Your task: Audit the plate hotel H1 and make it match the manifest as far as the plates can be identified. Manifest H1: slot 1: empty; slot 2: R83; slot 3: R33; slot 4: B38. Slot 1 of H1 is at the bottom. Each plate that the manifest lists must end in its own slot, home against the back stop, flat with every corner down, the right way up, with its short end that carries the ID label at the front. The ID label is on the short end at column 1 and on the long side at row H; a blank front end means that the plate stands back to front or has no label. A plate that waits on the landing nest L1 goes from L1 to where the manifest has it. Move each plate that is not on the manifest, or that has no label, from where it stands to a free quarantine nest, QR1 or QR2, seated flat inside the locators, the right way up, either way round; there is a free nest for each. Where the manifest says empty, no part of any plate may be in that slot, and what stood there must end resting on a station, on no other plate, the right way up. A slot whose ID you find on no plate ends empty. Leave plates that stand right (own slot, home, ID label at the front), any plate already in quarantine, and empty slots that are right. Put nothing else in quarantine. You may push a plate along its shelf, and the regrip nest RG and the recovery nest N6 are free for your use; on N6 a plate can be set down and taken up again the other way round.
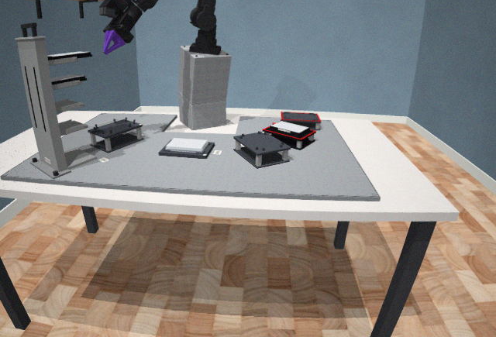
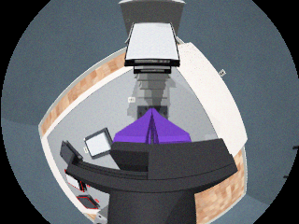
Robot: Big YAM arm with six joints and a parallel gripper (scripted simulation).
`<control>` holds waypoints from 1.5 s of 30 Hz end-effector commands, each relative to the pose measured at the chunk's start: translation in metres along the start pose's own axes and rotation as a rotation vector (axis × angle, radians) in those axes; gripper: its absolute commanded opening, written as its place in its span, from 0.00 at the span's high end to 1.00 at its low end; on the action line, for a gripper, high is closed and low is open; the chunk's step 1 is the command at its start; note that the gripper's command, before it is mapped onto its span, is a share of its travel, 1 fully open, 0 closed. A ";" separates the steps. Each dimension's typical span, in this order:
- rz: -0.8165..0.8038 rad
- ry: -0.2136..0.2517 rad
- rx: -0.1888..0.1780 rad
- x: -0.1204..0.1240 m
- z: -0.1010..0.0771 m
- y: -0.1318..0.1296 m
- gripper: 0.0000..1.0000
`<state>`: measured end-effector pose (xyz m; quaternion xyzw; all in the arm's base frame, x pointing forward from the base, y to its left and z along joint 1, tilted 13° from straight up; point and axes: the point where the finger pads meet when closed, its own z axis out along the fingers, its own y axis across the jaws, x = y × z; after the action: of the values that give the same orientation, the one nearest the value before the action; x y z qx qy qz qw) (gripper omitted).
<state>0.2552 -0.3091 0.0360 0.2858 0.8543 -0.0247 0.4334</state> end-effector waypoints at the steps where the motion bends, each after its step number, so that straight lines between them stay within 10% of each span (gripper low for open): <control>1: -0.029 -0.057 0.011 -0.034 0.005 -0.007 1.00; 45: -0.023 -0.060 0.014 -0.053 0.023 -0.009 1.00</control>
<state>0.2785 -0.3241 0.0394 0.2852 0.8542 -0.0253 0.4340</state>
